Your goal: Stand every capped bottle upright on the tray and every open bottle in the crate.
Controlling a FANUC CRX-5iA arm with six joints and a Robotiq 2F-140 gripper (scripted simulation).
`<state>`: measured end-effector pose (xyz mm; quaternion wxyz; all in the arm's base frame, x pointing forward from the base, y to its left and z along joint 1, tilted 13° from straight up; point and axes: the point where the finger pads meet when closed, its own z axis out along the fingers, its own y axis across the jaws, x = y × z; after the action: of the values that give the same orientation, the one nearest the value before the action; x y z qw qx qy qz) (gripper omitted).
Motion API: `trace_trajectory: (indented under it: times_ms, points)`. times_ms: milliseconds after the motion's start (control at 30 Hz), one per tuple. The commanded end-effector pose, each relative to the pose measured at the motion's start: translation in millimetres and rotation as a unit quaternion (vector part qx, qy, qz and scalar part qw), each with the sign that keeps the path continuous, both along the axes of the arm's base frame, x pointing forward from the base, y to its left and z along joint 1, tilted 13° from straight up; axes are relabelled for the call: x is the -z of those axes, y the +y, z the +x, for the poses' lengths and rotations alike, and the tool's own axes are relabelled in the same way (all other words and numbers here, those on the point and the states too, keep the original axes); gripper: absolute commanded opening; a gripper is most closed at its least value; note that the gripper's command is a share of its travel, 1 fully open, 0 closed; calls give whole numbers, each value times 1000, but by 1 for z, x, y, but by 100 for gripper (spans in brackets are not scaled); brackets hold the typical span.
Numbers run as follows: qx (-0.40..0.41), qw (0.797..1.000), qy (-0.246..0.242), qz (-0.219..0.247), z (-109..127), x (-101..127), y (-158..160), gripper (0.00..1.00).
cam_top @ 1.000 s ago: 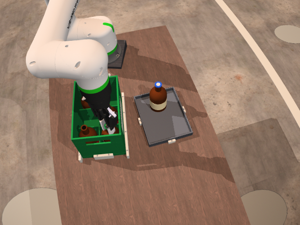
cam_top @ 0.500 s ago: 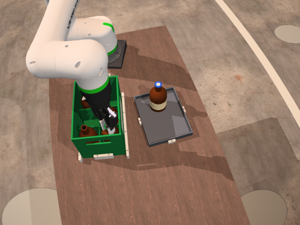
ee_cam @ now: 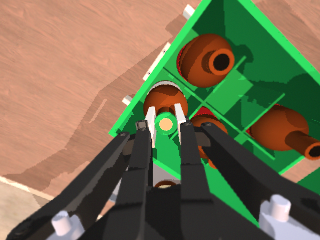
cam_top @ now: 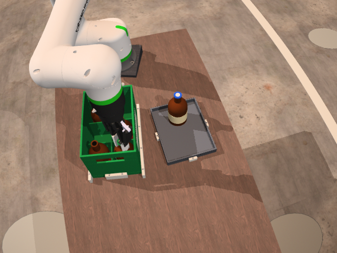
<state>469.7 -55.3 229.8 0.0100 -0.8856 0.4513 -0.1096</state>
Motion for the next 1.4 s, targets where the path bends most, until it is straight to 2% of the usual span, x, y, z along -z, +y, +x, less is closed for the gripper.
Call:
trace_trajectory:
  times_ms: [0, 700, 1200, 1367]
  points:
    - [0, 1000, 0, 0, 0, 0, 0, 0]
    - [0, 1000, 0, 0, 0, 0, 0, 0]
    - [0, 1000, 0, 0, -10, -49, 4, 0]
    - [0, 1000, -1, 0, -11, -55, 5, 0]
